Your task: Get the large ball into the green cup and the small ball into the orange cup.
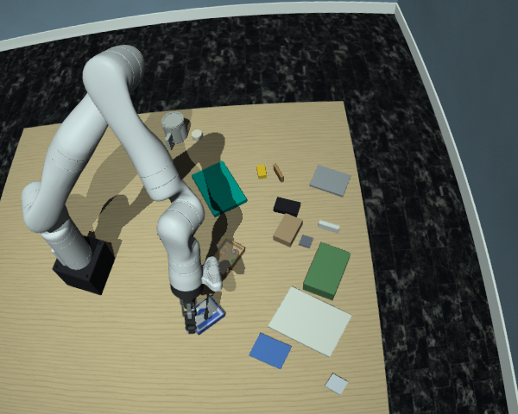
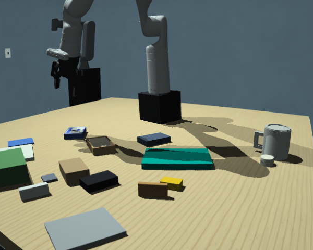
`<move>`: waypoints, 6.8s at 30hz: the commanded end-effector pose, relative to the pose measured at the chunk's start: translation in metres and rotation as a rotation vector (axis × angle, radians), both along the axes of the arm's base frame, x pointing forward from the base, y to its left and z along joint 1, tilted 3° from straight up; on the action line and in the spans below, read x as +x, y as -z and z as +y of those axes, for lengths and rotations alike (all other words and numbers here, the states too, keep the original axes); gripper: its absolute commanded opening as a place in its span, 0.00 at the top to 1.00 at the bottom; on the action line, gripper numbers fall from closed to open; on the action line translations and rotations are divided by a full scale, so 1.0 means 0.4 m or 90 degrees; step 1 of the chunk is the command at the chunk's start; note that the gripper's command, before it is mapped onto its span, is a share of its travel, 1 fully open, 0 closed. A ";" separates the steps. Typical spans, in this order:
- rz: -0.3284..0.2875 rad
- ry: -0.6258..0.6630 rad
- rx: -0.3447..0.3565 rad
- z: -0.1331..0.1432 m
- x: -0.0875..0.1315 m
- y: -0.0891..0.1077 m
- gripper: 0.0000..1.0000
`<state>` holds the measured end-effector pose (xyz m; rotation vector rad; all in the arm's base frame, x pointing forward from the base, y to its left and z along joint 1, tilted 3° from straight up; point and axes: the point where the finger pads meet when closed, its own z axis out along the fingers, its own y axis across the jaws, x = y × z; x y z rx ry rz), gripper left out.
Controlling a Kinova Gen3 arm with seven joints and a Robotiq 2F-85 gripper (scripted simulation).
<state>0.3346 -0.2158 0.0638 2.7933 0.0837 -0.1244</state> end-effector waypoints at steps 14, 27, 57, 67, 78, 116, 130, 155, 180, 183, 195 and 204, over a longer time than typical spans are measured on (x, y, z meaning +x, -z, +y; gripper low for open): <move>0.025 -0.433 0.164 0.431 0.191 0.162 0.00; 0.016 -0.535 0.202 0.553 0.216 0.177 0.00; 0.016 -0.535 0.202 0.553 0.216 0.177 0.00; 0.016 -0.535 0.202 0.553 0.216 0.177 0.00; 0.016 -0.535 0.202 0.553 0.216 0.177 0.08; 0.017 -0.535 0.202 0.553 0.216 0.177 0.08; 0.018 -0.535 0.201 0.552 0.219 0.177 0.08; 0.018 -0.535 0.201 0.551 0.222 0.220 0.08; 0.018 -0.535 0.201 0.549 0.228 0.324 0.08; 0.018 -0.535 0.201 0.549 0.228 0.334 0.08; 0.018 -0.535 0.201 0.548 0.229 0.349 0.08; 0.018 -0.535 0.201 0.548 0.229 0.349 0.08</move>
